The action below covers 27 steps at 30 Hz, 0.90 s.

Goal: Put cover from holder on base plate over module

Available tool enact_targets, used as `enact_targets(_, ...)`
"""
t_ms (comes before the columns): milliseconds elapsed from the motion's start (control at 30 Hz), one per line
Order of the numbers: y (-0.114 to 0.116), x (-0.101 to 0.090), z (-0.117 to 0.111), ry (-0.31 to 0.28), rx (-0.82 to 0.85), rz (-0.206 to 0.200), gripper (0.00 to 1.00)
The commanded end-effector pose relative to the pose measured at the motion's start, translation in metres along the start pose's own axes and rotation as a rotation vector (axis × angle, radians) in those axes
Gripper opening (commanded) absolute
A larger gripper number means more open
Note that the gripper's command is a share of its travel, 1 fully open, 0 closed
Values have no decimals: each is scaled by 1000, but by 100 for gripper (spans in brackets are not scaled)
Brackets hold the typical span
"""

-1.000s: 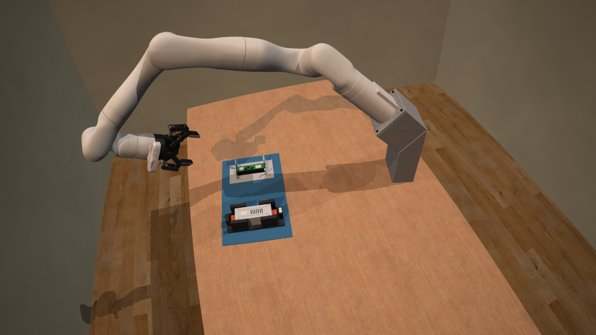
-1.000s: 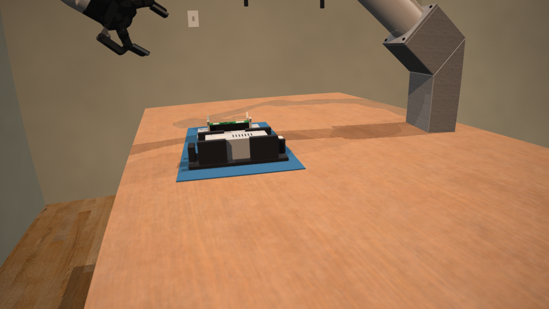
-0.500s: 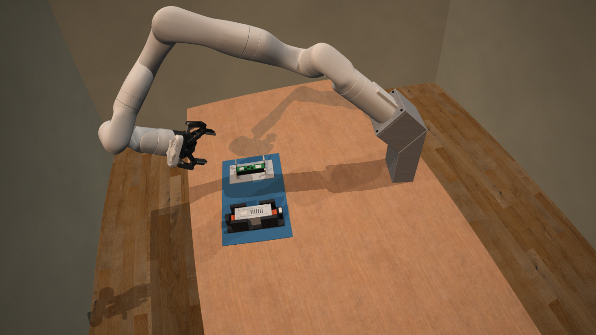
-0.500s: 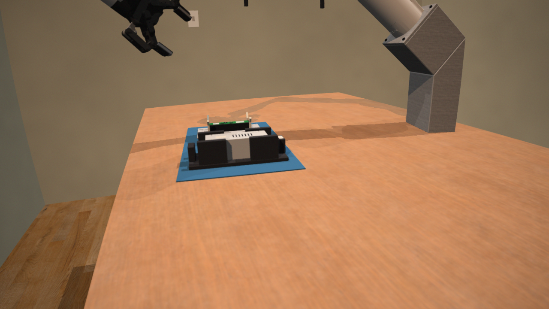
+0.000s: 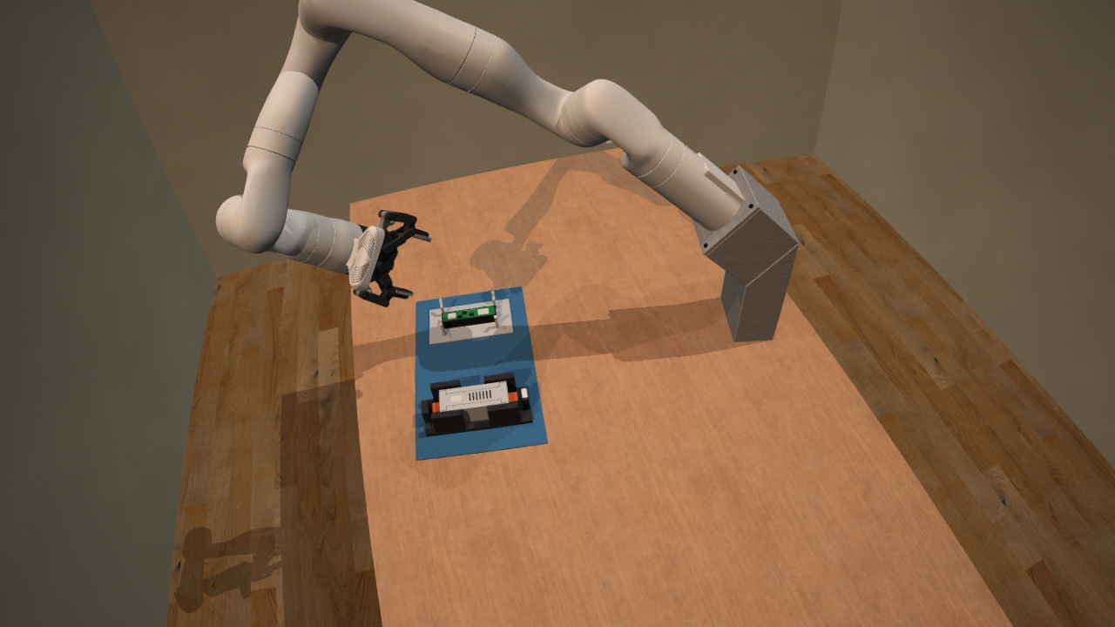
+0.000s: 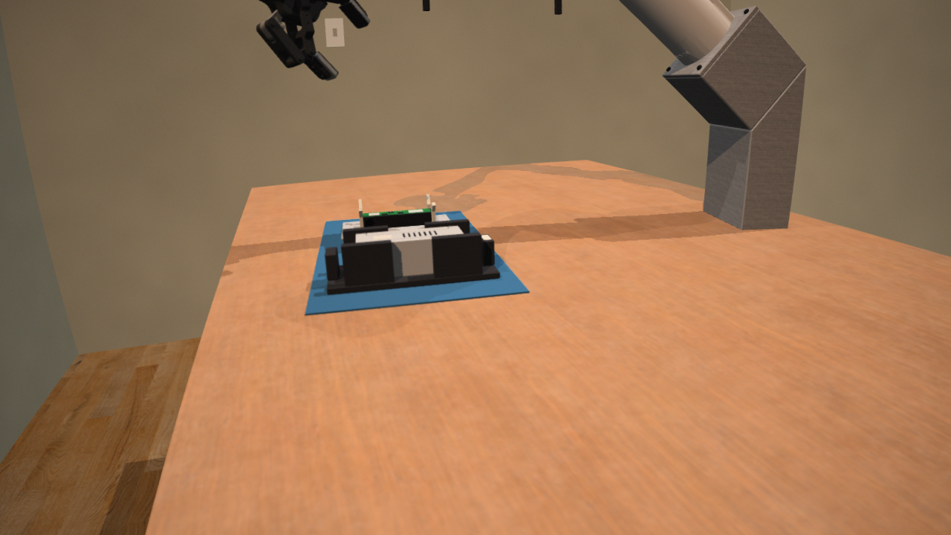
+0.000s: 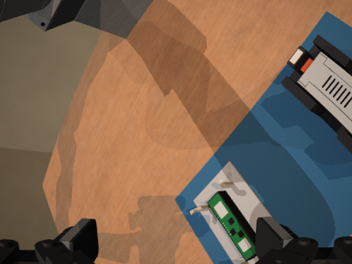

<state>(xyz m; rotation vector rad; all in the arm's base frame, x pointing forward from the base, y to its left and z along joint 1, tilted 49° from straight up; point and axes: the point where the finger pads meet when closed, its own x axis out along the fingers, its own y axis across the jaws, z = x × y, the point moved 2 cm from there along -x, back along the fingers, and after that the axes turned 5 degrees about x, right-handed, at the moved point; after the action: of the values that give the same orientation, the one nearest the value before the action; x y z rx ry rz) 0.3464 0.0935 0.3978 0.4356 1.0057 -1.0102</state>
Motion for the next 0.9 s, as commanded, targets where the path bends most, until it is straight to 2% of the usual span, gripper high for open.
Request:
enact_targets(0,-22,1,-12,-11,-47,52,100)
enact_targets(33,-26,3,-16,-19,-60,65,100)
enact_targets(300,-29,7,-20,-29,-76,72,100)
enact_targets(600,-69,30,-53,-96,-200,196,100)
enact_targets(867,-71,32,-56,-105,-216,204,100)
